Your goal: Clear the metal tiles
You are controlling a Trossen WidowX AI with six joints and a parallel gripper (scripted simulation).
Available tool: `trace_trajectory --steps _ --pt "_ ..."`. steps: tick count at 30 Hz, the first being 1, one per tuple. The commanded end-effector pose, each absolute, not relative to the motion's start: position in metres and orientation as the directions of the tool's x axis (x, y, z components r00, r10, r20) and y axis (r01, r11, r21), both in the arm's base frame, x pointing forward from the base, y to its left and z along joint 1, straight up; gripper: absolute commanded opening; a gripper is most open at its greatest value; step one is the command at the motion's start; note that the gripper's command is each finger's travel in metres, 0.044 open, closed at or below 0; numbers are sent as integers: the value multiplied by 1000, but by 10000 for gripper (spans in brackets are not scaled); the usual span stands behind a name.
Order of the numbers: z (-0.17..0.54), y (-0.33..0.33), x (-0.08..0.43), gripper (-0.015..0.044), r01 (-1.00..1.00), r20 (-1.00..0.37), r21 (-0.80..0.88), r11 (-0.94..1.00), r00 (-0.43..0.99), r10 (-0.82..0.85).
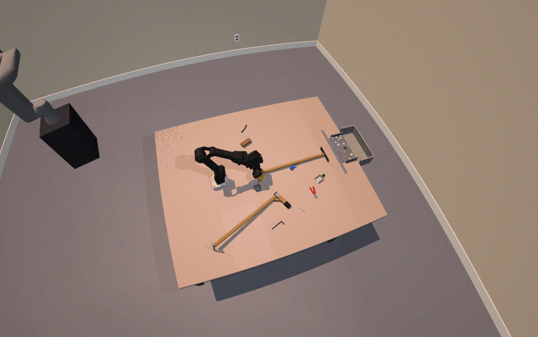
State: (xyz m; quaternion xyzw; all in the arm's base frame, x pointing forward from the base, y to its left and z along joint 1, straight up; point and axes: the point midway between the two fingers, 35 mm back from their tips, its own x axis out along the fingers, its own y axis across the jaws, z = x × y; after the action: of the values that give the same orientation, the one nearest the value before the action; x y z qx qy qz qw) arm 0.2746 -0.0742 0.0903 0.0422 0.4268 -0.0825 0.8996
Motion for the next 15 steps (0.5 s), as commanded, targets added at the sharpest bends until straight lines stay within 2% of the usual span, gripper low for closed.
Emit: trace_trajectory --steps 1,15 --pt "91 -78 274 0 191 -772 4 982 624 -118" --pt "94 -82 284 0 193 -771 3 981 625 -120"
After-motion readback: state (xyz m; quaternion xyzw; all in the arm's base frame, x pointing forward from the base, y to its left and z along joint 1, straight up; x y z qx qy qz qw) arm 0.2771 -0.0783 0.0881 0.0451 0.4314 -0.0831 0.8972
